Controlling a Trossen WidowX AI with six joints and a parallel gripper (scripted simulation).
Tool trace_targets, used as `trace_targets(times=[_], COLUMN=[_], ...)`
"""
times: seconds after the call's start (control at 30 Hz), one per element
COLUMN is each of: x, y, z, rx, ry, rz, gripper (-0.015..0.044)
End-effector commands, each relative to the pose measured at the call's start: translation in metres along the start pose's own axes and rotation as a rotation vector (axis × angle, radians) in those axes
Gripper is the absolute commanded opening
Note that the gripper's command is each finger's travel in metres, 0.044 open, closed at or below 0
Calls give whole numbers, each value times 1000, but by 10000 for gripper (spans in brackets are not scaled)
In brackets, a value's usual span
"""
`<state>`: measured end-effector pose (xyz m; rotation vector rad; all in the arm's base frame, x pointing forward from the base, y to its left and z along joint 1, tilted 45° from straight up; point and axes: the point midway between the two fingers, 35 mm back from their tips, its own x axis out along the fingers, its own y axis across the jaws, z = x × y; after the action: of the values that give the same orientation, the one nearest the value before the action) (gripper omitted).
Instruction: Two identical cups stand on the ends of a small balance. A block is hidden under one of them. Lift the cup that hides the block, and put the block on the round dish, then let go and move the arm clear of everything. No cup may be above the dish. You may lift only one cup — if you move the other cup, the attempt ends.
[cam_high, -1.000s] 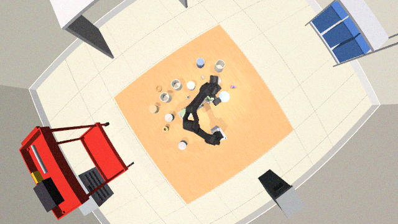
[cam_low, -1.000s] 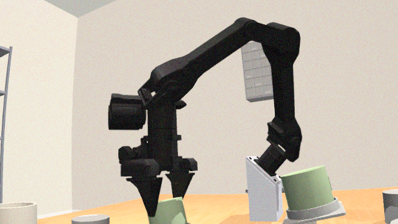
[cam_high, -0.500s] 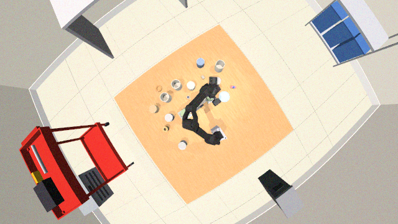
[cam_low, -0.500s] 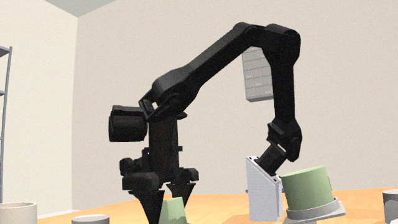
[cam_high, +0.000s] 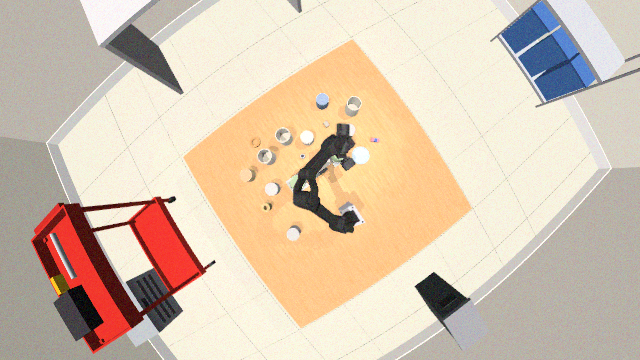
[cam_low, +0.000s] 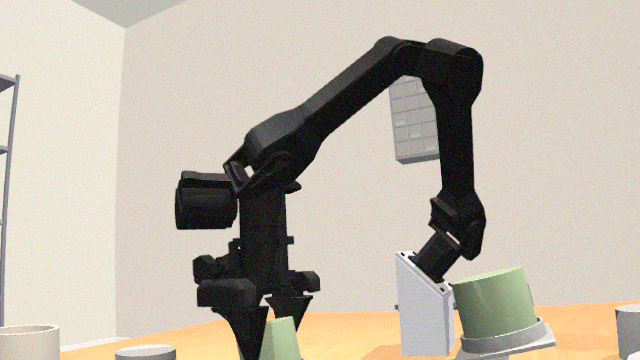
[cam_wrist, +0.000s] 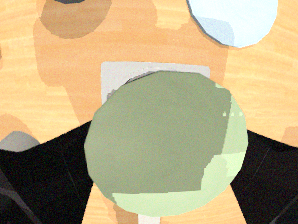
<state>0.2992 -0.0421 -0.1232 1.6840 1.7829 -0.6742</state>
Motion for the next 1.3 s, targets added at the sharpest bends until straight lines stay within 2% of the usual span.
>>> trace_targets(times=[0.0, 0.17, 1.27], x=[-3, -9, -49], y=[1, 2, 6], z=[0, 1, 4], rx=[3, 3, 4], ry=[1, 0, -5], rz=[1, 1, 2], gripper=[124, 0, 0])
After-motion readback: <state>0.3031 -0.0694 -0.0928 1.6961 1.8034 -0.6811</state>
